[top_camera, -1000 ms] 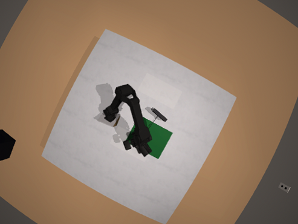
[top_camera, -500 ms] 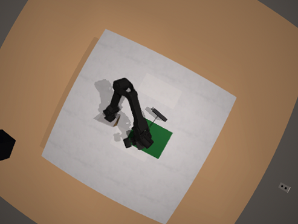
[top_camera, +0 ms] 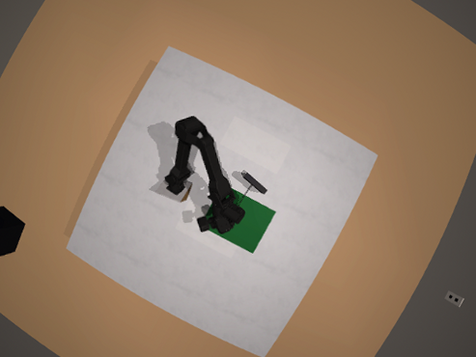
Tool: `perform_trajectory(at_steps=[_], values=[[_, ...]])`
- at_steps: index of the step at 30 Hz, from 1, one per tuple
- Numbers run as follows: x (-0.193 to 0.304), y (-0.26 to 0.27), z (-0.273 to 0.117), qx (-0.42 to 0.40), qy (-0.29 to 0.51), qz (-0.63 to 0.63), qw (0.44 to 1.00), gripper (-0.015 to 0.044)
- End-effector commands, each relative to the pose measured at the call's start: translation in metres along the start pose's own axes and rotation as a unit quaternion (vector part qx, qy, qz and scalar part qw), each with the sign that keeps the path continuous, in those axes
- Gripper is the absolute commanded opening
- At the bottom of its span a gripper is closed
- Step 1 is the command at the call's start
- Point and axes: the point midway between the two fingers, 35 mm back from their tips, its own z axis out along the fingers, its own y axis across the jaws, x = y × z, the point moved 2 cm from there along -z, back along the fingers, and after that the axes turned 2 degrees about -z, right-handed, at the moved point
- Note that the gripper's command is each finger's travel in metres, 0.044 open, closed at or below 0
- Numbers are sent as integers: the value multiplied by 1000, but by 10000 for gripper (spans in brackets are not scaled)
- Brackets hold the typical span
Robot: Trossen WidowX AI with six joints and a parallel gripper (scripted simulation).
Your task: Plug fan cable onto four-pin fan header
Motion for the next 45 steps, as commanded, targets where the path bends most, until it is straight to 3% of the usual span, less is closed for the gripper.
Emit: perform_trajectory(at_steps=[1, 31, 45], values=[[4, -1, 0, 5, -38, 10, 999, 0], [22, 2, -20, -60, -269, 97, 956, 0], [30, 0, -30, -104, -331, 136, 928, 0]])
